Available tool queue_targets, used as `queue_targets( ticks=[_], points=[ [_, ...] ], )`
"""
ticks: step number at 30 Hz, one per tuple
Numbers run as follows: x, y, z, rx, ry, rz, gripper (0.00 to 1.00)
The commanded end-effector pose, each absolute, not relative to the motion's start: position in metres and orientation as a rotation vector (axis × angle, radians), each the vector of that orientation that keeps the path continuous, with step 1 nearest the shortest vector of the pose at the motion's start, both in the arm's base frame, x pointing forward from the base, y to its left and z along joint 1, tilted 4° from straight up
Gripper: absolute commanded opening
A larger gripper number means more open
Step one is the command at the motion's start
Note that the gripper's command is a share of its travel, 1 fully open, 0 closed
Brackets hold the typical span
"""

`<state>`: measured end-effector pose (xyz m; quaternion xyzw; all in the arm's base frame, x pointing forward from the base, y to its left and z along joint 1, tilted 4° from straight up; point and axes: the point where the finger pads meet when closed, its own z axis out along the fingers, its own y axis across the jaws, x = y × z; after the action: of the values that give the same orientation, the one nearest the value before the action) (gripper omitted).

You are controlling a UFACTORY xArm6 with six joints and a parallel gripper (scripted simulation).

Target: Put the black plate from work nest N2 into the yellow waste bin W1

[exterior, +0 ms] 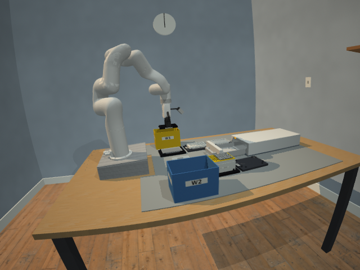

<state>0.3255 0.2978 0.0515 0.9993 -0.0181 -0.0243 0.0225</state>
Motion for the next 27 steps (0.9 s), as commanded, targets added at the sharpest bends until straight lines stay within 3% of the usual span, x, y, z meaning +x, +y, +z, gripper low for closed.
queue_targets(
  ticks=[1,27],
  points=[
    [0.3200,0.3094,0.0528,3.098,-0.056,-0.070,0.00],
    [0.3139,0.3189,0.0527,3.098,-0.056,-0.070,0.00]
  ],
)
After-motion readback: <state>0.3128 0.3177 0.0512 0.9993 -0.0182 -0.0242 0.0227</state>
